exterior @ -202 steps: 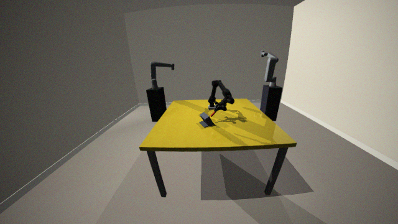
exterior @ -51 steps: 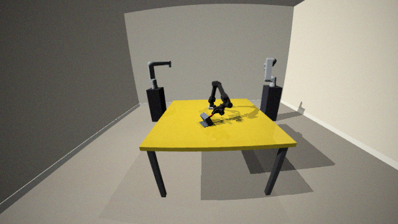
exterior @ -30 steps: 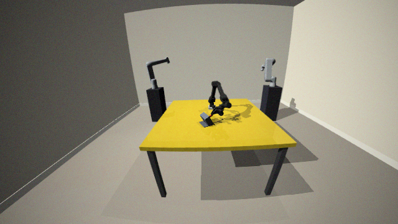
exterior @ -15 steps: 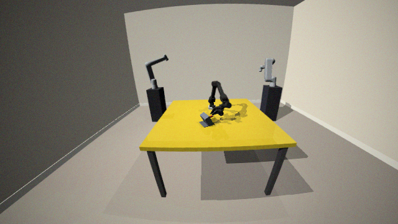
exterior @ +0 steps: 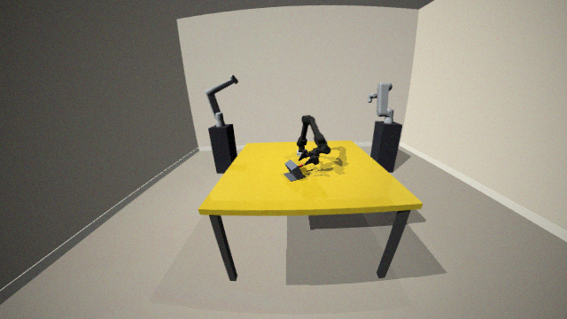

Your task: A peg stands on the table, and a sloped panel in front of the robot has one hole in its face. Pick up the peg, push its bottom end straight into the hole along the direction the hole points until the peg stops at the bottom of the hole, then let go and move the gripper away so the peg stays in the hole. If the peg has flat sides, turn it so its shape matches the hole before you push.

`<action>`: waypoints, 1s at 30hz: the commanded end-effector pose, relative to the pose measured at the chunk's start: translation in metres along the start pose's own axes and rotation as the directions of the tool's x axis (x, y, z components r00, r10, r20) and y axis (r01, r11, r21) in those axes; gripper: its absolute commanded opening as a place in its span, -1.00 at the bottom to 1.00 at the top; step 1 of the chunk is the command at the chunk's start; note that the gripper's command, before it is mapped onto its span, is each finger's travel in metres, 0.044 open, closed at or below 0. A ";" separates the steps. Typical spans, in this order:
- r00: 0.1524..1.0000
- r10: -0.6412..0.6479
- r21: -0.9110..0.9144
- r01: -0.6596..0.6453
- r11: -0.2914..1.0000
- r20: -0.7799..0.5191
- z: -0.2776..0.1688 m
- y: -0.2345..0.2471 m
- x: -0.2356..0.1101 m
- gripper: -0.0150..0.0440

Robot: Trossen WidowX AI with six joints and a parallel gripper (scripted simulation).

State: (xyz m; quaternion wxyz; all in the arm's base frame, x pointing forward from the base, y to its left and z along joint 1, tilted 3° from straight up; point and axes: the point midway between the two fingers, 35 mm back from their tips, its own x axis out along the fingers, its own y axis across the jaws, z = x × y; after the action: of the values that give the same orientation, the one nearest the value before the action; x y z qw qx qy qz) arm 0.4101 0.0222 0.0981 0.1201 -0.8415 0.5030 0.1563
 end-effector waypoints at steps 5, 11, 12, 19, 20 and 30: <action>1.000 -0.003 0.004 0.003 1.000 0.000 0.001 -0.002 -0.010 1.00; 1.000 -0.003 0.003 0.003 1.000 0.000 0.001 -0.002 -0.018 1.00; 1.000 -0.003 0.003 0.003 1.000 0.001 0.001 -0.002 -0.019 1.00; 1.000 -0.003 0.002 0.003 1.000 0.001 0.002 -0.002 -0.027 1.00; 1.000 -0.003 0.002 0.003 1.000 0.000 0.002 -0.002 -0.029 1.00; 1.000 -0.003 0.000 0.003 1.000 -0.001 0.003 -0.002 -0.041 1.00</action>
State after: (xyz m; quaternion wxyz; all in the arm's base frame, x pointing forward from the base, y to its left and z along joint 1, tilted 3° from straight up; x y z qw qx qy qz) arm 0.3937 0.0533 0.1095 0.1202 -0.8412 0.5026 0.1591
